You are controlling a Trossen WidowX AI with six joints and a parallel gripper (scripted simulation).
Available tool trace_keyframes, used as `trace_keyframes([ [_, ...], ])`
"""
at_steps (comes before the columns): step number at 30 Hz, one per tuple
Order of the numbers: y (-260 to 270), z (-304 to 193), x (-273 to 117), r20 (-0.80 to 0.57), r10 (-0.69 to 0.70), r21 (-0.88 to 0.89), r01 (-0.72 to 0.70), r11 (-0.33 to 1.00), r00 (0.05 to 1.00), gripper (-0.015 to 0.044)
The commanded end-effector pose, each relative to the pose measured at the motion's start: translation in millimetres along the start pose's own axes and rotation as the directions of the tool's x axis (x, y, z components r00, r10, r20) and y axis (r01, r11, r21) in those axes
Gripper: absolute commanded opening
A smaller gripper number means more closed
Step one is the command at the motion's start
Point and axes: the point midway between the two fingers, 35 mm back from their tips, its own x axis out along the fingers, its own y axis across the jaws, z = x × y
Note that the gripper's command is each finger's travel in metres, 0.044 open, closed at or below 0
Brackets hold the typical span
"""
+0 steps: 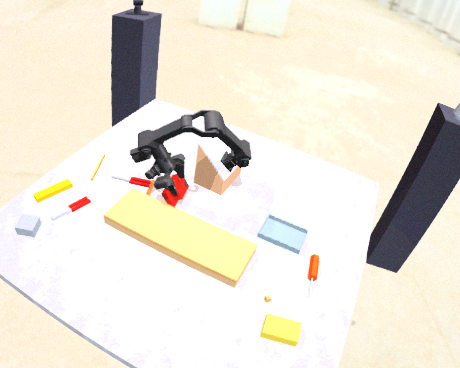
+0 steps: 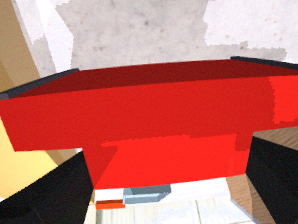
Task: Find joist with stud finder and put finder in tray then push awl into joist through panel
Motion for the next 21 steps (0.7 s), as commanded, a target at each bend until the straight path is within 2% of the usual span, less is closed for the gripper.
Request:
trace_keyframes([
  [1, 0.8, 9.2, -1.7, 0.026, -0.006, -0.01, 0.006, 1.0, 1.0, 0.0379],
  [21, 1.1, 11.5, -3.7, 0.026, -0.006, -0.01, 0.006, 1.0, 1.0, 0.0379],
])
